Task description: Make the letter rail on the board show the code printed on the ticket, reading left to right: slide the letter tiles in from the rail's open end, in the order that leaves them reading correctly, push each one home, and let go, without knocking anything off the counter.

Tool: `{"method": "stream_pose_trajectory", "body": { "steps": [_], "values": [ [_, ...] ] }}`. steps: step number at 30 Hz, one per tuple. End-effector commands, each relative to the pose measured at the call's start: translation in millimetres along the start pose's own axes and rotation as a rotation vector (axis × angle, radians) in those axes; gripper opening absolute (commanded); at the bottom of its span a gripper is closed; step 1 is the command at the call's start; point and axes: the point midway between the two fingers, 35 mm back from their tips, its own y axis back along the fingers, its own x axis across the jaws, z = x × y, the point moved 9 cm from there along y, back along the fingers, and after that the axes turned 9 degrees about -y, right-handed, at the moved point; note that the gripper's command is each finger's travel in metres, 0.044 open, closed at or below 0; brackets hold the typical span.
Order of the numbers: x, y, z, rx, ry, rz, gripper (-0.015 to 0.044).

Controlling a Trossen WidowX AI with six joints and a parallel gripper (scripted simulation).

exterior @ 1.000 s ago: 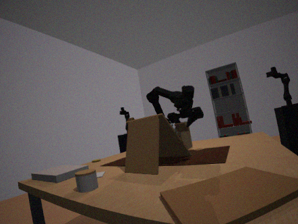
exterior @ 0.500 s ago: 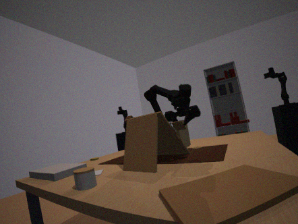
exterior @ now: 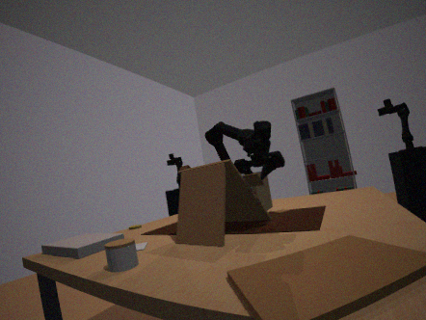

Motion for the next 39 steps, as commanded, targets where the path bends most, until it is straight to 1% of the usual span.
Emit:
{"method": "stream_pose_trajectory", "body": {
  "steps": [1, 39],
  "values": [
    [-3.2, 0.0, -0.6, 0.003, 0.004, 0.003, 0.0000],
    [-22.4, -0.5, 1.9, 0.003, 0.006, 0.002, 0.0000]
  ]
}}
